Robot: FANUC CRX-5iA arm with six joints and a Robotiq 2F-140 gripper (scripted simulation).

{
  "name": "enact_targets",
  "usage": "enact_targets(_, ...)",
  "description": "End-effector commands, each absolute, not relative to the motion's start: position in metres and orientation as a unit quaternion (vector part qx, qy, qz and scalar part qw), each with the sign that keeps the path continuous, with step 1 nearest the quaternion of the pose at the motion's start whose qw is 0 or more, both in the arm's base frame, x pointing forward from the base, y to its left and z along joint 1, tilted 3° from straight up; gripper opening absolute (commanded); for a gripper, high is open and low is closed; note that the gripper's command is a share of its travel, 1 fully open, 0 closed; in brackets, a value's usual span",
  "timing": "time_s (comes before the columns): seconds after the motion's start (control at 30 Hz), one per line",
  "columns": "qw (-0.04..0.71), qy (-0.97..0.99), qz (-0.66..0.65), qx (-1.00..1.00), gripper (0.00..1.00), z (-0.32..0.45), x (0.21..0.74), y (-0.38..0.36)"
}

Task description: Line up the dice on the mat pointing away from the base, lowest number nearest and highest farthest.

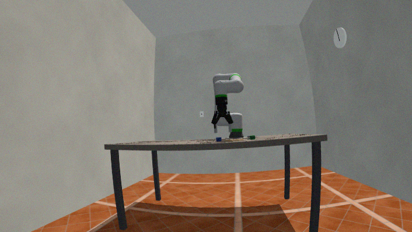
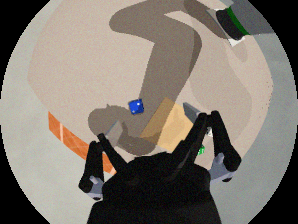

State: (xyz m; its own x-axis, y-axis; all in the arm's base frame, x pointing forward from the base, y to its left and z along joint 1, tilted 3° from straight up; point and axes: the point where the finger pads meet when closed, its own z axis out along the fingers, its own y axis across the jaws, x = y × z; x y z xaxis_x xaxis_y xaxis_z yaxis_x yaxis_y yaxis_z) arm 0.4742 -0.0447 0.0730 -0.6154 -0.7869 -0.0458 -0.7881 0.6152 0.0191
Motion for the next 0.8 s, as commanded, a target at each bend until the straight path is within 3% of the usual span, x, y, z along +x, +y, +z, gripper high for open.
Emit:
enact_targets(0.0, 0.017, 0.899, 0.018, -0.438, 1.0, 0.074, 0.469, -0.028)
enact_targets(0.77, 0.017, 0.899, 0.018, -0.438, 1.0, 0.081, 0.419, 0.132)
